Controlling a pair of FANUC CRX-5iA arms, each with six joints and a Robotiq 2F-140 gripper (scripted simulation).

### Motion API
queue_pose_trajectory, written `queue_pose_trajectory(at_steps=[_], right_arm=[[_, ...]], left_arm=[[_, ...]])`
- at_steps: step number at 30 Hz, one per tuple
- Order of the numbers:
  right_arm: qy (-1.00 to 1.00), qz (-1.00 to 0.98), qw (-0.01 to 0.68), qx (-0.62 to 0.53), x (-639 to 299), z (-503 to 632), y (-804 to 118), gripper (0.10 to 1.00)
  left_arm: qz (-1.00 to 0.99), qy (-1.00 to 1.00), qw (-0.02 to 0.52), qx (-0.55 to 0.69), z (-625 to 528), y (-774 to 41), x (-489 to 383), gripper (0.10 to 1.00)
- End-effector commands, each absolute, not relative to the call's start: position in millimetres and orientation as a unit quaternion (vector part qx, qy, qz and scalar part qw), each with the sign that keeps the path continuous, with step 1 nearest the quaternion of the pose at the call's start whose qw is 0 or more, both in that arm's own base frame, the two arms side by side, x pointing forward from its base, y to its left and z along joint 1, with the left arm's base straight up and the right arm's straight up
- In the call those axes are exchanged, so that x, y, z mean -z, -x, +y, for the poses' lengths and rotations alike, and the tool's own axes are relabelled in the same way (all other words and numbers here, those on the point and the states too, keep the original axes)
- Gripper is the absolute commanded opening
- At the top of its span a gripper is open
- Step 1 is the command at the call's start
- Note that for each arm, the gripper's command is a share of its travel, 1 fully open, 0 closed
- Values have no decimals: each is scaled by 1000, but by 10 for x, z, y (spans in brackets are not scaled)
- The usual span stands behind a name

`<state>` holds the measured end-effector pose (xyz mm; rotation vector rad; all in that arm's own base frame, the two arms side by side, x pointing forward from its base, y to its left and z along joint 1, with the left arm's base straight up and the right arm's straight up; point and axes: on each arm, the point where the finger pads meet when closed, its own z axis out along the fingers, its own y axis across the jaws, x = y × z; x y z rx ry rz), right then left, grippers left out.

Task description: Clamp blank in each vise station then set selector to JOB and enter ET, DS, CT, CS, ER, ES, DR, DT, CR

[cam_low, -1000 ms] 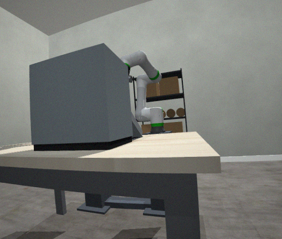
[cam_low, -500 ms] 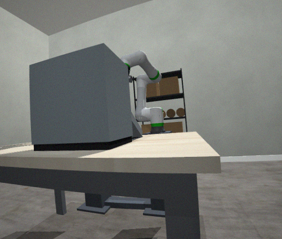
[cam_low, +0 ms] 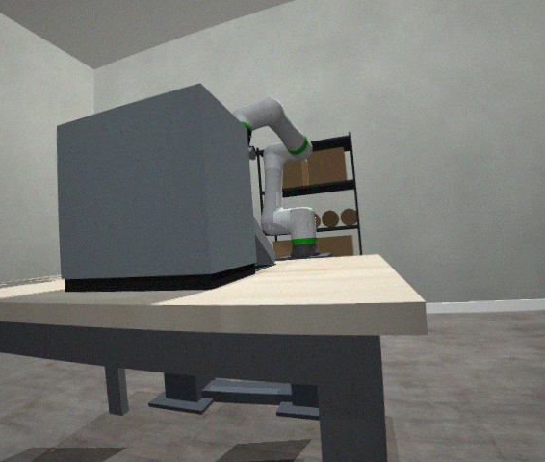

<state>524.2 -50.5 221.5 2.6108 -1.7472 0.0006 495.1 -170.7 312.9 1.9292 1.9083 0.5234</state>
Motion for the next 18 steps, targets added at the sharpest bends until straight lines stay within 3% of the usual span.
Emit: queue_pose_trajectory(at_steps=[1, 18], right_arm=[[-833, -553, 0, -1, -2229, -492, -5252, 99], [-875, -483, 0, -1, -2234, -223, -5352, 99]], left_arm=[[678, -685, 189, -186, -1709, -4954, -3139, 1000], [678, -685, 189, -186, -1709, -4954, -3139, 1000]])
